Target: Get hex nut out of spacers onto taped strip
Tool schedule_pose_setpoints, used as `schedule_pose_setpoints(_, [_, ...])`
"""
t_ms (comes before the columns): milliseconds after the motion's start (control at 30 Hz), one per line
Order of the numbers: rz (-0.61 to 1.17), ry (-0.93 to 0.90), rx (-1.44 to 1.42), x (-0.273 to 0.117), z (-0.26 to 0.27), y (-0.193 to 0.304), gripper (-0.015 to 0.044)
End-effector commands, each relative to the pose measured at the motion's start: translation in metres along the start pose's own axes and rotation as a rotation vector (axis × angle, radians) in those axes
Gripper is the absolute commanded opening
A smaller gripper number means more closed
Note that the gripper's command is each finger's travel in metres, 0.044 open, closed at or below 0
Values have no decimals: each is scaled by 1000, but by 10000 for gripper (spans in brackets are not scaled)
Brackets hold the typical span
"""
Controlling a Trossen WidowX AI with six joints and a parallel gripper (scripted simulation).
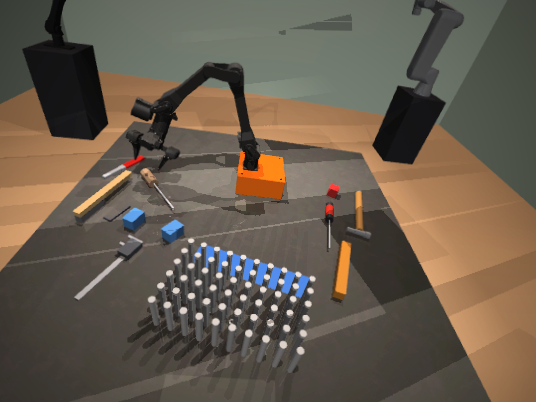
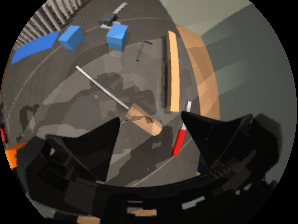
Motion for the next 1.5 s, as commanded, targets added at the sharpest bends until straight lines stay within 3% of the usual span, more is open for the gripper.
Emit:
schedule_pose_setpoints(0, [69, -171, 891, 12, -23, 12, 440])
schedule_pose_setpoints(767, [416, -310, 2311, 13, -57, 31, 440])
schedule_pose_setpoints(1467, [431, -309, 2354, 13, -58, 32, 440])
Point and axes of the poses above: the point midway between the two fingers, 35 mm back from their tips, its own x axis out along the fingers, its own z axis across the jaws, y = z × x, the point moved 9 cm from there along -x, back along the fingers, and after that the axes turned 10 degrees about x, right-handed, at the moved point
